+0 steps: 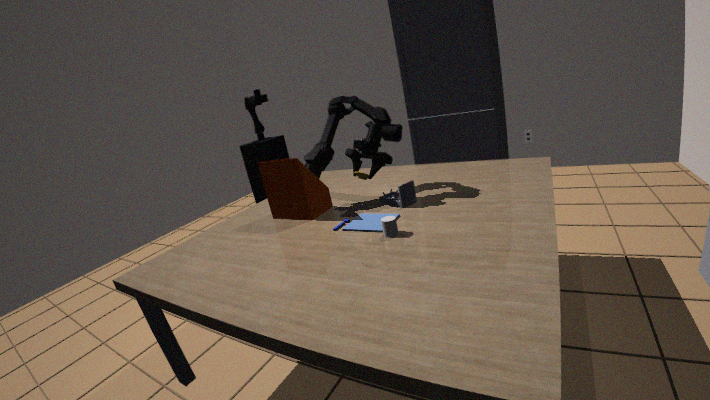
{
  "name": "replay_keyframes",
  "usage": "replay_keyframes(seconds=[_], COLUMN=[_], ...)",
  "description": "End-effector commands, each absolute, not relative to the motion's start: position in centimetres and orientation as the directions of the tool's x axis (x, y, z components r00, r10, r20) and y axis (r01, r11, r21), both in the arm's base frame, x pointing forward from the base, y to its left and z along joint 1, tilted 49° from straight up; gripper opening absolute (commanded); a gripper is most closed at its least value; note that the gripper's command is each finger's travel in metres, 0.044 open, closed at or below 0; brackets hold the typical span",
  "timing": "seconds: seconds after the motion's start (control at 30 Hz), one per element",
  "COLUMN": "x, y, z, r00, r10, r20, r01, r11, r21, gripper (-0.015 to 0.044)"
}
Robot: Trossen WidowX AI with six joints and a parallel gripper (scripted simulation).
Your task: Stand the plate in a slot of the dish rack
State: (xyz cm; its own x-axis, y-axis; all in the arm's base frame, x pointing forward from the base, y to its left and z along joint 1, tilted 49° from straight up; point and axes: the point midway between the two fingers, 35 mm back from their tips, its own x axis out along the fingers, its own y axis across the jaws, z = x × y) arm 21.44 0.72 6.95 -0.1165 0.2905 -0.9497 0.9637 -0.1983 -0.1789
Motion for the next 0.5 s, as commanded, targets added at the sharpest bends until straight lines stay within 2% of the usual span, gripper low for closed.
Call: replay_keyframes(seconds=[0.0, 0.47], x=[21.3, 22.0], y=[0.8, 1.3], z=[6.2, 3.9], r00=[-0.112, -0.033], r10=[0.214, -0.063], r20=[-0.970, -0.997], r01=[0.973, 0.999], r11=[-0.173, -0.040], r21=[-0.151, -0.030], gripper=[0.0000, 0.0000])
